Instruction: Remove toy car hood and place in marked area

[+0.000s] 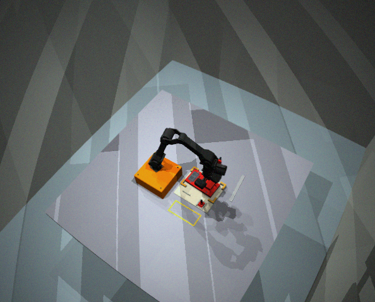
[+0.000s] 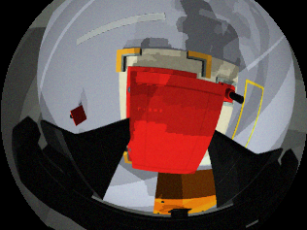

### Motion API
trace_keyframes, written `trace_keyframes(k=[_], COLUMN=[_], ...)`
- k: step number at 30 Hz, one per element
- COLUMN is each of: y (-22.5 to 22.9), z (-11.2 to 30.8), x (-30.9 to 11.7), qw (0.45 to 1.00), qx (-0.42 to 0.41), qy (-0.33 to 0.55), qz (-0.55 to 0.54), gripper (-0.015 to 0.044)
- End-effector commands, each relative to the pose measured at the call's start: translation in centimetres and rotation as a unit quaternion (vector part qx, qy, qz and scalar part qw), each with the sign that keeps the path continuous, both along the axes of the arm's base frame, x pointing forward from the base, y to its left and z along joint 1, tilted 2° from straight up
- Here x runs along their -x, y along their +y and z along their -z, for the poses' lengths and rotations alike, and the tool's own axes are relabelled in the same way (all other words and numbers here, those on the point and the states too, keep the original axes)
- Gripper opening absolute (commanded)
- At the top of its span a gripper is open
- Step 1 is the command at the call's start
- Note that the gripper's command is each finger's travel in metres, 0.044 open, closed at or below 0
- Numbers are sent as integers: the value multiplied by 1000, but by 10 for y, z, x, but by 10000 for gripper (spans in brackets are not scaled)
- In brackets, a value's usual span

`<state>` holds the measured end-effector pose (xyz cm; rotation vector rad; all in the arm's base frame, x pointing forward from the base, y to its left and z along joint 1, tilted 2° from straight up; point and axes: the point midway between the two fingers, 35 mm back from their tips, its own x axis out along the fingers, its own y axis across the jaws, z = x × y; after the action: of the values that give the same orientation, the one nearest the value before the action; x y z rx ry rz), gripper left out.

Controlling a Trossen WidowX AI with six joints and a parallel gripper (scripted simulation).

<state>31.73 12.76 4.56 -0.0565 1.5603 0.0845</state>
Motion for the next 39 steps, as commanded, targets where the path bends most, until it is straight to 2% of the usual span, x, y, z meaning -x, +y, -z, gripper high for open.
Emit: trace_keyframes(k=[1,17,33,39], y=[-24,-115,-205,-214], z=[0,-2,-5,-5], x=[-7,-20,-9,-6], qw=[1000,1000,1000,1000], qx=[1,5,9,10], qy=[1,-1,-1,-1], qz=[1,1,0,0], gripper=[0,0,0,0])
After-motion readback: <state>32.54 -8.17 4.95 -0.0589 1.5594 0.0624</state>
